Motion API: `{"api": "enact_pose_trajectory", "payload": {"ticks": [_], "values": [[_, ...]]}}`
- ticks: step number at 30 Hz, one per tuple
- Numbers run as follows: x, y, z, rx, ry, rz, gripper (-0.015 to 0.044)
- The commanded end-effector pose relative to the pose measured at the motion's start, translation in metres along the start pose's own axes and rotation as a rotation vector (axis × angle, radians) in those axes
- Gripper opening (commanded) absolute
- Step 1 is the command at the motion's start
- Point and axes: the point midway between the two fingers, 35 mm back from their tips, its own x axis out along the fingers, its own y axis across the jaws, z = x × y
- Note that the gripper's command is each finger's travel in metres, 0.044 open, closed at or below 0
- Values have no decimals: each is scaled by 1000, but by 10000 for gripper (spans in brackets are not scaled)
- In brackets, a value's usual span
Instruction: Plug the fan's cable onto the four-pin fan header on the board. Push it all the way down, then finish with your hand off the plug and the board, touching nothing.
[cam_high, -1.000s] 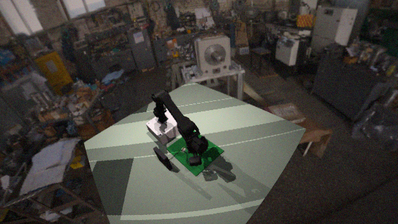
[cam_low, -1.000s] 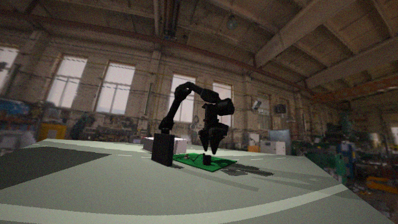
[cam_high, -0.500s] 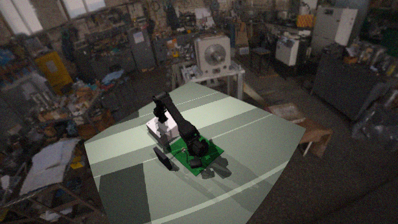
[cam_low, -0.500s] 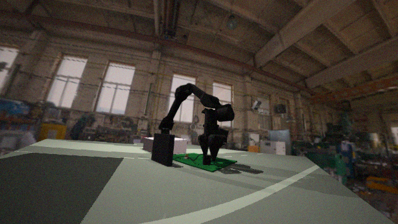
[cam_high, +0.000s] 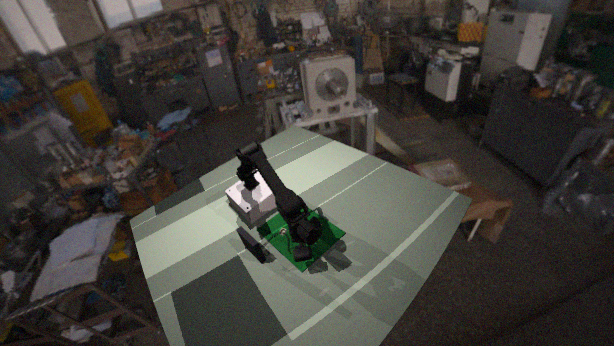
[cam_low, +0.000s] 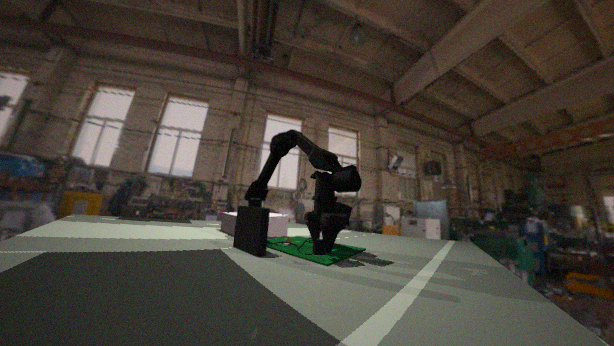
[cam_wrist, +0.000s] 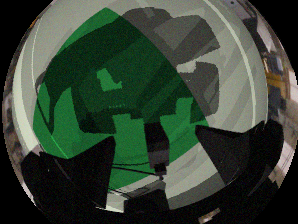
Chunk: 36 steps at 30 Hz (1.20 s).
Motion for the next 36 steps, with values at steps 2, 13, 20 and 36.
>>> {"api": "enact_pose_trajectory", "payload": {"ticks": [2, 13, 20, 36], "values": [[4, 2, 0, -4, -1, 10, 440], [1, 1, 0, -1, 1, 2, 335], [1, 1, 0, -1, 1, 2, 151], [-49, 0, 0, -4, -2, 10, 0]]}}
